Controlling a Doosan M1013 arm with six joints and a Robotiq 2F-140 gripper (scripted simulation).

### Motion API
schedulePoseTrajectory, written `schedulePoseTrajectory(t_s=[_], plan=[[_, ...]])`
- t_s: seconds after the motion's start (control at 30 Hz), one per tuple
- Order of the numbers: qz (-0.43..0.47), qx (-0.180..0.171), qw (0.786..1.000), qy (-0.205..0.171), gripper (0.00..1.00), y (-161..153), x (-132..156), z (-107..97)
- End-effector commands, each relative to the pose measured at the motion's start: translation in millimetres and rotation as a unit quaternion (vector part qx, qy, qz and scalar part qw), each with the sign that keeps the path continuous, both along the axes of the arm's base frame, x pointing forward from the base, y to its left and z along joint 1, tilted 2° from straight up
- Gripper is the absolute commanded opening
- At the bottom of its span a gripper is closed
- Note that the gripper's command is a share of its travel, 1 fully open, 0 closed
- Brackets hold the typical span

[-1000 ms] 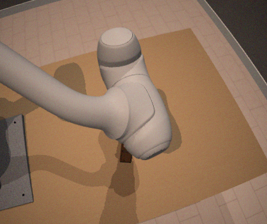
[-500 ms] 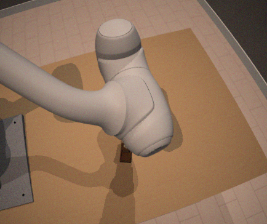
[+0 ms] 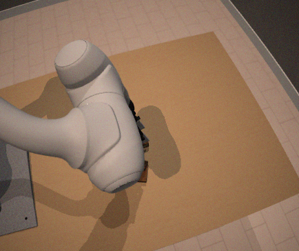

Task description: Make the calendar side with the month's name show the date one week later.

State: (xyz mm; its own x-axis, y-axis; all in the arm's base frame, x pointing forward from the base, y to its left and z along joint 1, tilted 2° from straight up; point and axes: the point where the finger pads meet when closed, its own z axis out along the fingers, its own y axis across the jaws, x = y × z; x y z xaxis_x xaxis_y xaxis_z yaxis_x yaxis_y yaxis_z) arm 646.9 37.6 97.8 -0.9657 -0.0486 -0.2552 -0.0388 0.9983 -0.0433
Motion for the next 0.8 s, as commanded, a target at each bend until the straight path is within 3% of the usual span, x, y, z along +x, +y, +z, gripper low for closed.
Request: schedulePoseTrajectory(t_s=[0.0,0.1,0.37,0.63,0.77], plan=[[0.0,0.0,1.0,-0.002,0.35,-0.1,-0.4,0.0],[0.0,0.0,1.0,-0.018,0.35,-0.6,-0.1,-1.3],[0.005,0.005,0.992,-0.128,0.35,-0.5,-3.4,-1.7],[0.007,0.007,0.99,-0.14,0.35,0.8,-6.7,-3.7],[0.013,0.015,0.982,-0.189,0.35,5.2,-5.8,-7.3]])
